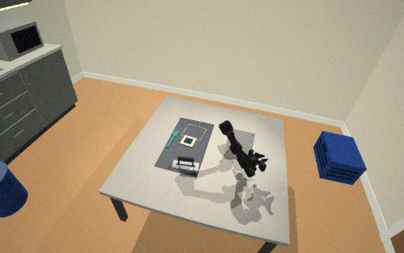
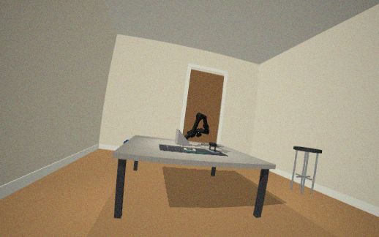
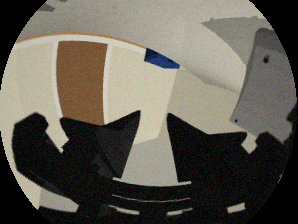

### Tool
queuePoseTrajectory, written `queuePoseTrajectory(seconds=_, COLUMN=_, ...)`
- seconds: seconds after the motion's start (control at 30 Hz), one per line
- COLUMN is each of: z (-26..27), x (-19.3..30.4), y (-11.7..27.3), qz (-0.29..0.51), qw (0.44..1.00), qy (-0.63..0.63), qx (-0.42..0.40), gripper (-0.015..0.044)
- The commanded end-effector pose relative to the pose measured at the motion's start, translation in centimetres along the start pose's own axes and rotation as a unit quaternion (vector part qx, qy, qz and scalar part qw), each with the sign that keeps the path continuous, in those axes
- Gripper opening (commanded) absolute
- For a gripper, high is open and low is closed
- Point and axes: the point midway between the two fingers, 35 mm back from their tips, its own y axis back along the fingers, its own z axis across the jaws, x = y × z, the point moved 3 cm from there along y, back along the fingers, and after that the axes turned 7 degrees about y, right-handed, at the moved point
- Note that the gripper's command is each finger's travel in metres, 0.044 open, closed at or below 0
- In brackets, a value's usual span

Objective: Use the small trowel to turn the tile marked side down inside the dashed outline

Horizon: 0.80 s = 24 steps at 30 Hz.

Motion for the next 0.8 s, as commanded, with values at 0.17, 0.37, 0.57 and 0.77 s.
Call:
queuePoseTrajectory(seconds=0.17, z=3.1, x=-3.9, y=3.9, qz=-0.104, qw=0.994, qy=0.006, qx=-0.039, gripper=0.027)
queuePoseTrajectory(seconds=0.37, z=4.5, x=-6.5, y=7.2, qz=-0.176, qw=0.983, qy=0.014, qx=-0.057, gripper=0.027)
queuePoseTrajectory(seconds=0.57, z=5.1, x=-8.1, y=9.7, qz=-0.222, qw=0.973, qy=0.018, qx=-0.066, gripper=0.027)
queuePoseTrajectory(seconds=0.77, z=5.3, x=-9.6, y=12.4, qz=-0.268, qw=0.961, qy=0.021, qx=-0.07, gripper=0.027)
